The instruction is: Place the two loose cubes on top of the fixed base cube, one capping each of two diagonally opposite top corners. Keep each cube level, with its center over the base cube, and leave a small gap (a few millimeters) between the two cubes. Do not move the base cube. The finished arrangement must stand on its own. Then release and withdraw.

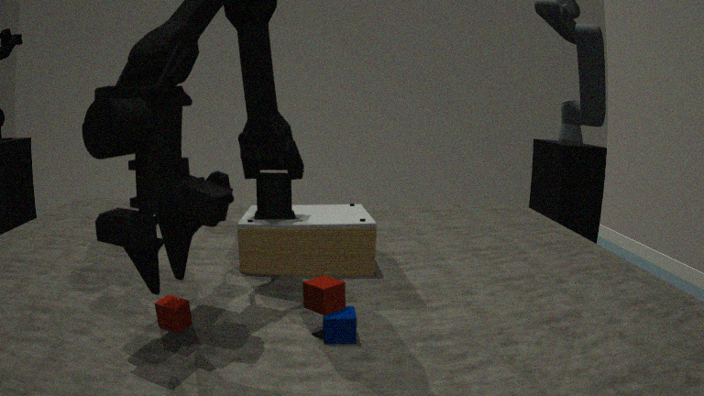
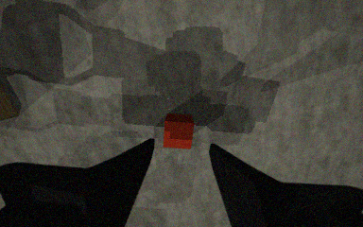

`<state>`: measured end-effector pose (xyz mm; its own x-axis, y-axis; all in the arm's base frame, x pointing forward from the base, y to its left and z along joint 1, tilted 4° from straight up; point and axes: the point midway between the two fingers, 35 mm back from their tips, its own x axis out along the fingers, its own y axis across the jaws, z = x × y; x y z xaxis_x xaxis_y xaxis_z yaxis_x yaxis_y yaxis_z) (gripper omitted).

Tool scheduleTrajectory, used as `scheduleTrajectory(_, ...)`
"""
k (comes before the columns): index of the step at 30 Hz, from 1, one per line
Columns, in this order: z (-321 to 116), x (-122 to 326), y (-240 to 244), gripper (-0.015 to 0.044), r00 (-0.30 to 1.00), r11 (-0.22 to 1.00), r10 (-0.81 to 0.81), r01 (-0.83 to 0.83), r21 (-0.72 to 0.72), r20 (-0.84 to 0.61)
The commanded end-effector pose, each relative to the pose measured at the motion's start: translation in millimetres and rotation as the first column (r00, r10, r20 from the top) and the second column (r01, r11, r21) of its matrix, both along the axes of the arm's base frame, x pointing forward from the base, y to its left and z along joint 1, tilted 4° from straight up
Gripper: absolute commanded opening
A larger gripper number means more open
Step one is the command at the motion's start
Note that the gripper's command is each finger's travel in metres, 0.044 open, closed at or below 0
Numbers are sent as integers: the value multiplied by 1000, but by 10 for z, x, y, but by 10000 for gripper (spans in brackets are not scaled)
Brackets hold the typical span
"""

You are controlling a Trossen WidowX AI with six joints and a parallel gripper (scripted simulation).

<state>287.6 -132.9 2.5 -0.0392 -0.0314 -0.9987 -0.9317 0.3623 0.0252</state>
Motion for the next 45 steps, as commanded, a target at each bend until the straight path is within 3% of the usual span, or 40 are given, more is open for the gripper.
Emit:
scheduleTrajectory(1,-65,-41,6,265,1000,1000,4,-4,0,-13)
scheduleTrajectory(25,-388,-60,-4,265,1000,1000,4,-4,0,-13)
scheduleTrajectory(31,-388,-60,-4,107,1000,1000,4,-4,0,-13)
scheduleTrajectory(45,-105,4,-15,105,1000,1000,4,-4,0,-13)
